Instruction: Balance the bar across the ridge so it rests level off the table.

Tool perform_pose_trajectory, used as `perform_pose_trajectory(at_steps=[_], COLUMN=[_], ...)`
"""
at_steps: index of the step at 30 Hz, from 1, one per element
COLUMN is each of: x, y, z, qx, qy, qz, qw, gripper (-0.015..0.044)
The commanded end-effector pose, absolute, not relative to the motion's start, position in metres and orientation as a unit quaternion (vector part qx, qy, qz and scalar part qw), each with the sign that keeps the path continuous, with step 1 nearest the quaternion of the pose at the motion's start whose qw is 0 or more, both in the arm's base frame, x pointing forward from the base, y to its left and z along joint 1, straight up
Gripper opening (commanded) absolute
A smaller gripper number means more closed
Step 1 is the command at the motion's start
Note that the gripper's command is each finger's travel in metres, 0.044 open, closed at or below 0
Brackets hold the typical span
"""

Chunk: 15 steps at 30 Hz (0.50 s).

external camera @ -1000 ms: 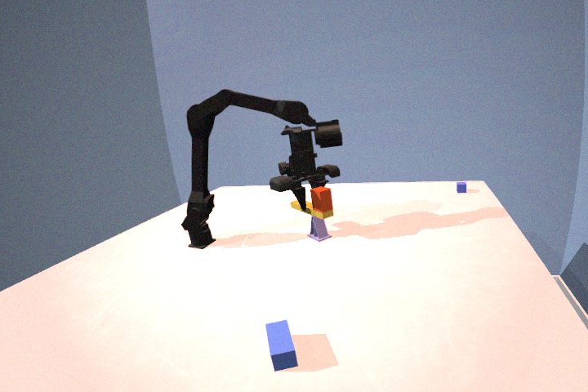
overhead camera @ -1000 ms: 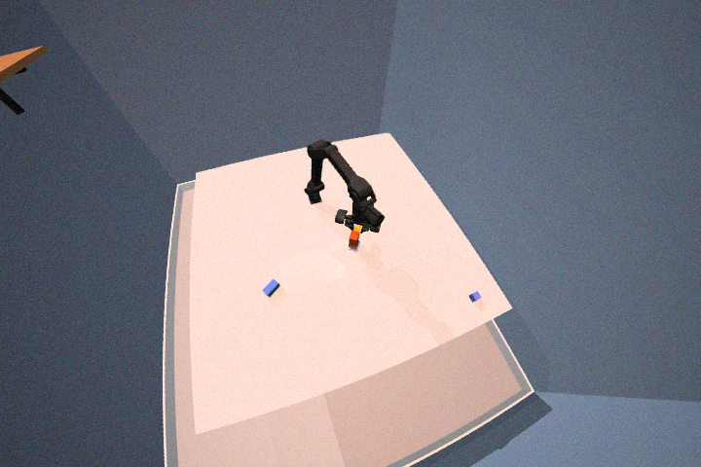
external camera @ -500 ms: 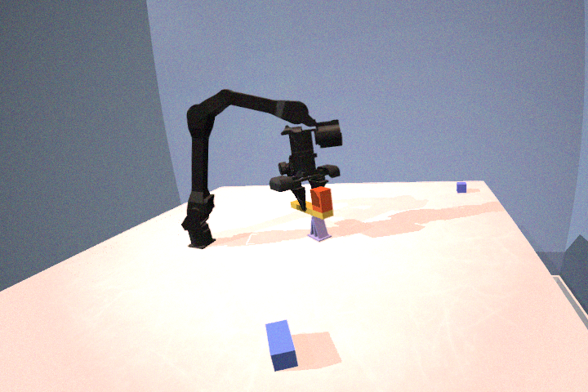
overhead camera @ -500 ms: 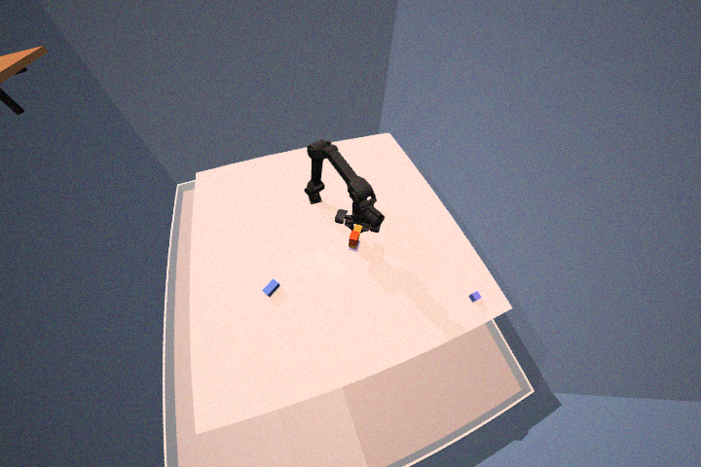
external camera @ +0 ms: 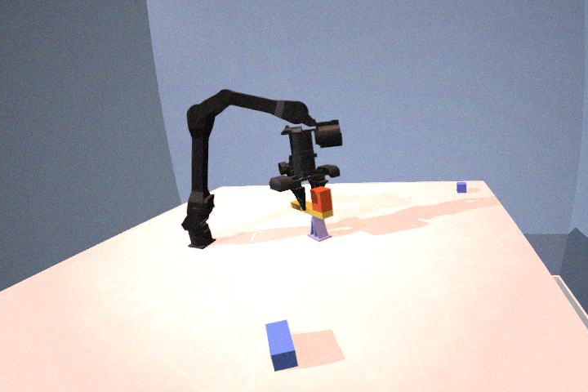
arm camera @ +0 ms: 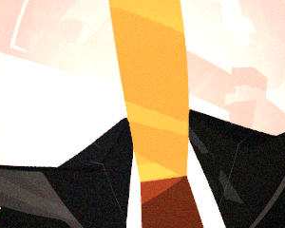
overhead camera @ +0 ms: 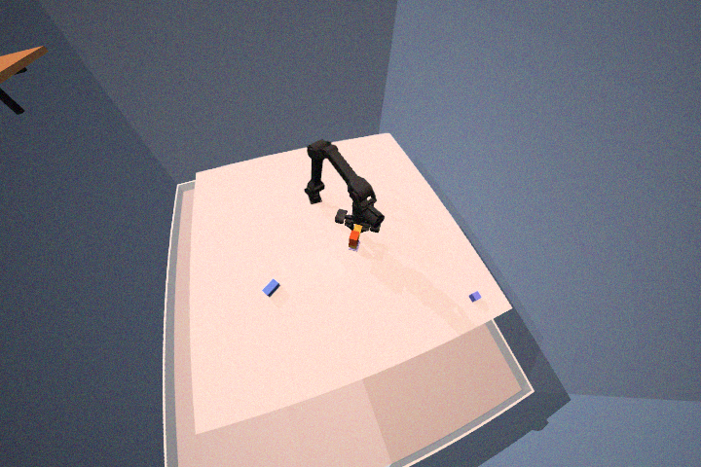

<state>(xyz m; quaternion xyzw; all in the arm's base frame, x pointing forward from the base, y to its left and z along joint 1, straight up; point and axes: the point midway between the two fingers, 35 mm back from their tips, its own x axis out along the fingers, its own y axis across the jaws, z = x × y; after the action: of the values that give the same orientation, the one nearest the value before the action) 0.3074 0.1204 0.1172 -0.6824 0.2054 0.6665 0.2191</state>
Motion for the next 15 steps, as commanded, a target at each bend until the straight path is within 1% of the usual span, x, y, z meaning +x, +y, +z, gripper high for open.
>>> perform_pose_trajectory(at_steps=[1, 15], x=[0.3084, 0.3074], y=[0.1206, 0.1204], z=[0.1187, 0.1172], qx=[-0.683, -0.682], qy=[0.205, 0.205], qz=[0.665, 0.667], qw=[0.220, 0.219], gripper=[0.0000, 0.0000])
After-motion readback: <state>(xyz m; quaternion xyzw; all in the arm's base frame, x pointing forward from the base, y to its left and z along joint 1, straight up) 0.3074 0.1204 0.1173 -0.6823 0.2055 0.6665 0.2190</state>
